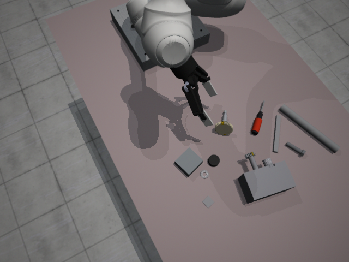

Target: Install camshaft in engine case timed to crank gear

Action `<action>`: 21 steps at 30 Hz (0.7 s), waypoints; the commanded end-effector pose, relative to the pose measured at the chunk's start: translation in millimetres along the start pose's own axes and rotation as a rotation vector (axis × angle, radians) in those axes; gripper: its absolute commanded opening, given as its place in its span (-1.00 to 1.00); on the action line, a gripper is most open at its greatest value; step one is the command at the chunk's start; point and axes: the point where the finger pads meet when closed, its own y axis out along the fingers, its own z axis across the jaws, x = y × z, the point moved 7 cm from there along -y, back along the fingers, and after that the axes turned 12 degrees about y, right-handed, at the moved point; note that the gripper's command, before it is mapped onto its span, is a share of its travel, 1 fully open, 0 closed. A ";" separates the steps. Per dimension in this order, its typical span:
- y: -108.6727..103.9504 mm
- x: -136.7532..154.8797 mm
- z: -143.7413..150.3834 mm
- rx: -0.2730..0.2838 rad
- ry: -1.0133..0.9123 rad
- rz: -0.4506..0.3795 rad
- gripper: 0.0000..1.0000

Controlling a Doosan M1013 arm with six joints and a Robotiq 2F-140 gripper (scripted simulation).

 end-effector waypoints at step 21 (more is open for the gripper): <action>2.2 1.7 -0.5 0.001 0.000 0.001 -0.57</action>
